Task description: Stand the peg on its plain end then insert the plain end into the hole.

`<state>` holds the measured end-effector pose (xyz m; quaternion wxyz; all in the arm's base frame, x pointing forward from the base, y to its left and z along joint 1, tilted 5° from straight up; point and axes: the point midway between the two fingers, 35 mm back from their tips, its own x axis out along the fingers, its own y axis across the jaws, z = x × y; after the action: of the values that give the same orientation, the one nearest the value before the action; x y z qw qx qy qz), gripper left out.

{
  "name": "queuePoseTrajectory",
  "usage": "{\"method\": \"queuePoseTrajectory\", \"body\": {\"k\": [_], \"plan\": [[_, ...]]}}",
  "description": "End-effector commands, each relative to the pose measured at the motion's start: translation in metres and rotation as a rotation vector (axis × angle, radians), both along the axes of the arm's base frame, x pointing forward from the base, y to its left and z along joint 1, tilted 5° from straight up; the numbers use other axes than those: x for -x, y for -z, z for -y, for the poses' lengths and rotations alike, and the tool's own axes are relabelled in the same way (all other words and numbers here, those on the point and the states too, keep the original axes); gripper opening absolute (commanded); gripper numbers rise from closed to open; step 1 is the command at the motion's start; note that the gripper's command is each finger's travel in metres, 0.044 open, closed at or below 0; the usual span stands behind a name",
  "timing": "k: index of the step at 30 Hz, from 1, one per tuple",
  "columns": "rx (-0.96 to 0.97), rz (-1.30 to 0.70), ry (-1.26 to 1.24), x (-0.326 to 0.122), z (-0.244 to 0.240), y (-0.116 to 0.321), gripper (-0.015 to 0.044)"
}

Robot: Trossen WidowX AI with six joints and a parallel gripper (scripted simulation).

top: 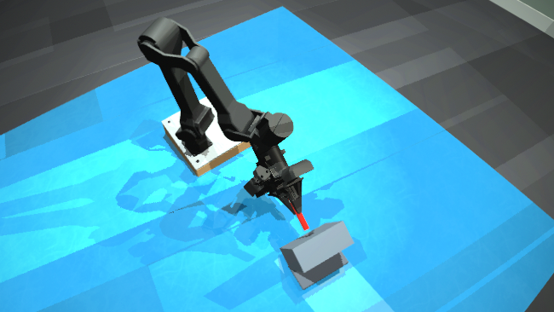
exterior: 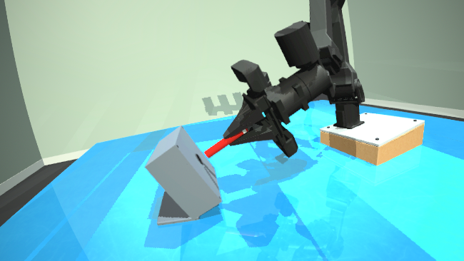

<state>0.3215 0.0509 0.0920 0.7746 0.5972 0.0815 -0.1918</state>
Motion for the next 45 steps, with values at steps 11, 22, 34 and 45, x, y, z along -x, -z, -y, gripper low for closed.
{"method": "queuePoseTrajectory", "body": {"k": [11,22,34,45], "plan": [[0.000,0.000,0.000,-0.0033,0.0009,0.0015,0.0000],[0.000,0.000,0.000,-0.0041,0.0009,0.0012,0.0000],[0.000,0.000,0.000,-0.0077,0.0008,0.0007,0.0000],[0.000,0.000,0.000,-0.0119,0.0007,0.0011,0.0000]]}}
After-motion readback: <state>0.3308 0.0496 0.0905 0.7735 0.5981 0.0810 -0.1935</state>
